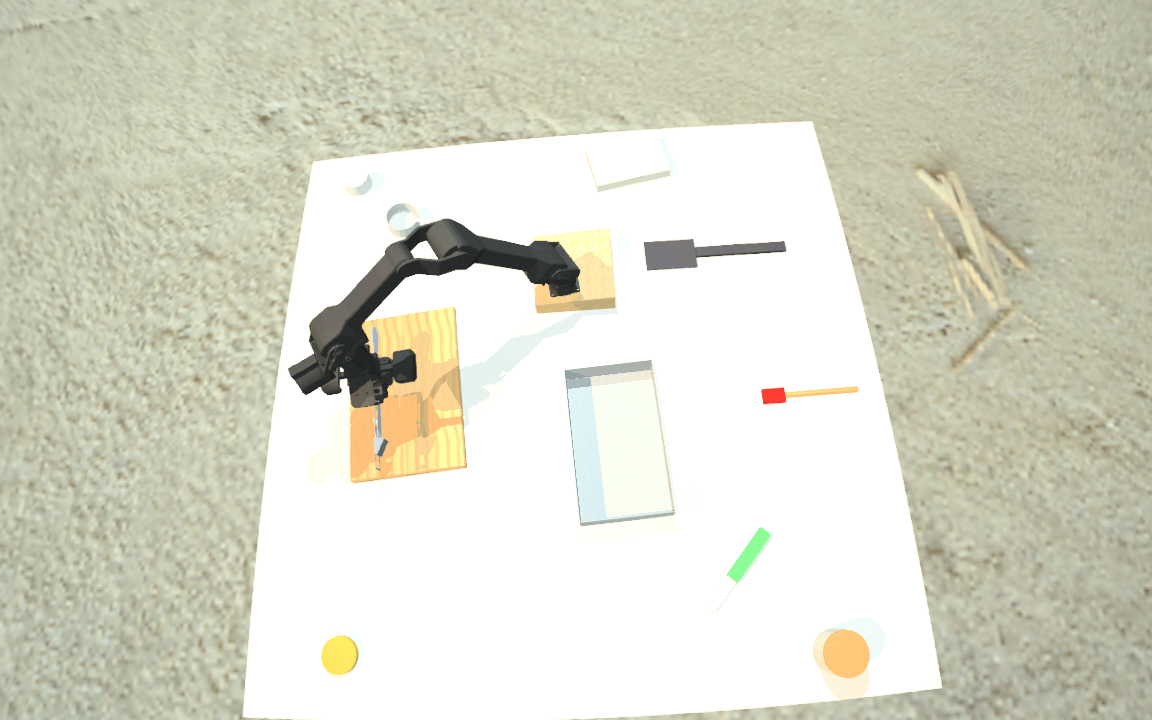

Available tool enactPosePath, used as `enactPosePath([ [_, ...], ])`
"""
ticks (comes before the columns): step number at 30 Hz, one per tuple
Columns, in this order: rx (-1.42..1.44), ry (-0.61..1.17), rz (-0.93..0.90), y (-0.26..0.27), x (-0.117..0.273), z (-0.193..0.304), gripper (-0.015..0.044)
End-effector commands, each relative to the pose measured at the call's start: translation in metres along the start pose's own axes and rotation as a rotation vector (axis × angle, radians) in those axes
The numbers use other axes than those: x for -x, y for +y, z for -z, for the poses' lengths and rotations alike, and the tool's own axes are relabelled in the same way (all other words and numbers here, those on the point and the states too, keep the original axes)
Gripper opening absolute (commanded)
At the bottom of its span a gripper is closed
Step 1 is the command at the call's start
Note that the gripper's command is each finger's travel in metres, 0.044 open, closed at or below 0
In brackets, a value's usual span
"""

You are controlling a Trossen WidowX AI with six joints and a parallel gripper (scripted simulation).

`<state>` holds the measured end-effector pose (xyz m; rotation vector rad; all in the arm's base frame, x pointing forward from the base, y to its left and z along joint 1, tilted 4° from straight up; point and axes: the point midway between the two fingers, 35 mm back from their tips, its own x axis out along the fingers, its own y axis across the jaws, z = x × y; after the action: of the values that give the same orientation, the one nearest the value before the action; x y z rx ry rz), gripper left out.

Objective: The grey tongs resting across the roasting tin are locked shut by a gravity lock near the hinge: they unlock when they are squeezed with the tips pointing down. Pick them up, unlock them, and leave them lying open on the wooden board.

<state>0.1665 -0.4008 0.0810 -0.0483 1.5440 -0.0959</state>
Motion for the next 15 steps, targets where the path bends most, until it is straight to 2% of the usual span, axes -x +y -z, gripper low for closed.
enactPosePath([
  [1,-0.005,0.003,0.004,-0.0004,-0.0058,0.0006,-0.0150],
  [8,-0.005,0.003,0.004,-0.0002,-0.0098,0.0007,-0.0150],
  [15,0.000,0.002,-0.004,0.0011,-0.0100,0.0006,0.0034],
])
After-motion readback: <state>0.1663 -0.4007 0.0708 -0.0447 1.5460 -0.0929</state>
